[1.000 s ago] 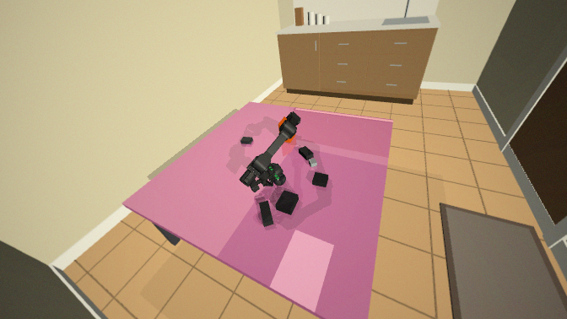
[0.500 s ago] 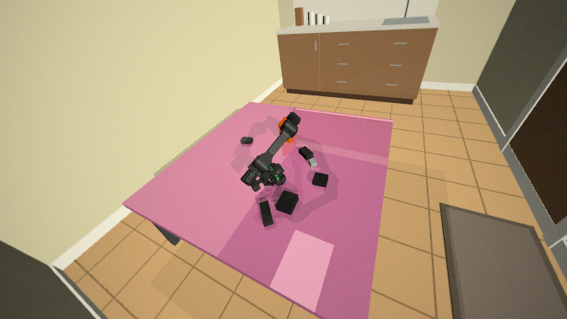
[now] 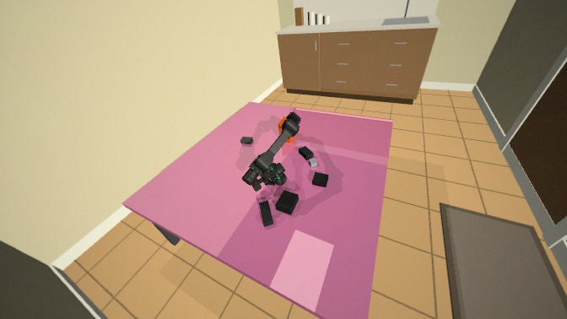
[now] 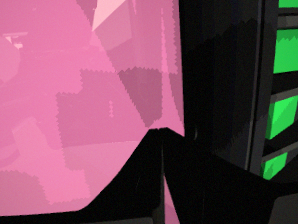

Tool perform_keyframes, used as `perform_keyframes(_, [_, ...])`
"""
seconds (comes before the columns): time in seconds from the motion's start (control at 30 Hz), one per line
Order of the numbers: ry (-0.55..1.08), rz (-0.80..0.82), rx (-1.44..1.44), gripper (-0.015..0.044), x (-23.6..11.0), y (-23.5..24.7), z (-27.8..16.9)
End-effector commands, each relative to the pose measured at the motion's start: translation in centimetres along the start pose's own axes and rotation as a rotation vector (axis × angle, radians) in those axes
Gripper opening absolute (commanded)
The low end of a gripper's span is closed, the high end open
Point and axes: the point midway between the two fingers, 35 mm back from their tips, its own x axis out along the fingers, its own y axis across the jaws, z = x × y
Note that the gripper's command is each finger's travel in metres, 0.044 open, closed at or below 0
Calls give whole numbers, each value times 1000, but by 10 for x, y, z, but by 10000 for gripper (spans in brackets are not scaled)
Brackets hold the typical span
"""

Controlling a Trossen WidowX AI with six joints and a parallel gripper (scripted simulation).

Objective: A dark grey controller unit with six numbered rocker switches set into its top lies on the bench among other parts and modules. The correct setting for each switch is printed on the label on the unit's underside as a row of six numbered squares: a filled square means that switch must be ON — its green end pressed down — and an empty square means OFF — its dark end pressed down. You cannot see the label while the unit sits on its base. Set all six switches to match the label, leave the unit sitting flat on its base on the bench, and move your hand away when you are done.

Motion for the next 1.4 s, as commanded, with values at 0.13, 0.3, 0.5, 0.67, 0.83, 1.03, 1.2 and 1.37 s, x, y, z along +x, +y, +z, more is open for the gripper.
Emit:
perform_keyframes(0.13, [0,-4,5,0,3,-11,0])
perform_keyframes(0.3, [0,-5,5,0,5,-16,1])
perform_keyframes(0.5, [0,-5,6,0,7,-23,2])
perform_keyframes(0.67, [0,-5,6,0,8,-28,2])
perform_keyframes(0.83, [0,-6,6,0,10,-33,4])
perform_keyframes(1.03, [0,-6,6,0,12,-38,5])
perform_keyframes(1.2, [0,-6,6,0,13,-42,6])
perform_keyframes(1.37, [0,-6,7,0,14,-46,7])
